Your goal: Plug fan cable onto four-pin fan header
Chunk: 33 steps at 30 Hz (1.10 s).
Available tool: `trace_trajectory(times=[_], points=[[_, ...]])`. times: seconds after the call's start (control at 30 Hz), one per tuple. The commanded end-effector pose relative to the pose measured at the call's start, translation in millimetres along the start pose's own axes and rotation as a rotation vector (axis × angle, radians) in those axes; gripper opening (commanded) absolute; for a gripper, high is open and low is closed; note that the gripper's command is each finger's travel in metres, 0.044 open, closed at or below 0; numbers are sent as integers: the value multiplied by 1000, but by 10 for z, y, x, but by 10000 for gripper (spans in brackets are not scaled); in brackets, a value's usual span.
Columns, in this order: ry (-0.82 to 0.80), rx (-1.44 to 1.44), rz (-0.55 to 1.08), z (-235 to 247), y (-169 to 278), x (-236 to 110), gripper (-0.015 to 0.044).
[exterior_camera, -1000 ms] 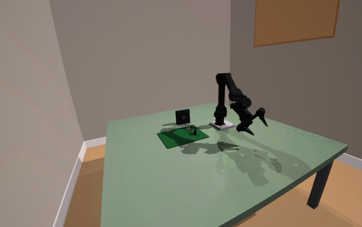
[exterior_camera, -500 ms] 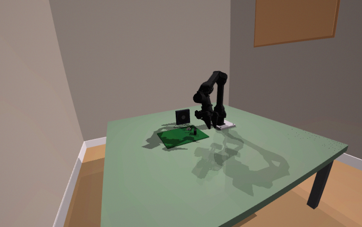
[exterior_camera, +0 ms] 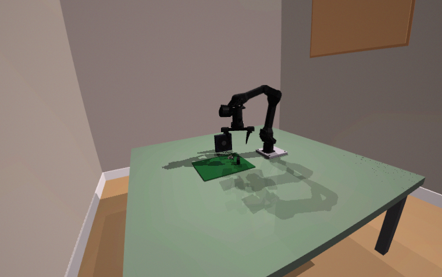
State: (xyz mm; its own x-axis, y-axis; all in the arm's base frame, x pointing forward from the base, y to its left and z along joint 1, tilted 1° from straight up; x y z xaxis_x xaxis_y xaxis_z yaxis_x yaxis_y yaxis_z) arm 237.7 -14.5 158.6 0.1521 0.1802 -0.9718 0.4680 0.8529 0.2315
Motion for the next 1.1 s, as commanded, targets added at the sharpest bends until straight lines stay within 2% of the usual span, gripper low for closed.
trace_trajectory(times=[0.0,0.27,1.07], points=[[-9,23,-6,12,-21,-20,440],[-9,23,-6,-11,-162,542,440],[-9,23,-6,-21,-242,864,440]])
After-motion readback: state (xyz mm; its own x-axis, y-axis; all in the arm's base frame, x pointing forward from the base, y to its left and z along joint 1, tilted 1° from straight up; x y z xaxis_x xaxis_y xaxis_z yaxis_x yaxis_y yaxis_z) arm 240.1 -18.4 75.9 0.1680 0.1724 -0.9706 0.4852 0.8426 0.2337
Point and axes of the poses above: the point midway between the two fingers, 35 mm back from their tips, its own x axis out along the fingers, its own z axis across the jaws, y = z × x, the point moved 2 cm from there along -x, back along the fingers, and after that the axes turned 10 degrees about -x, right-handed, at the moved point
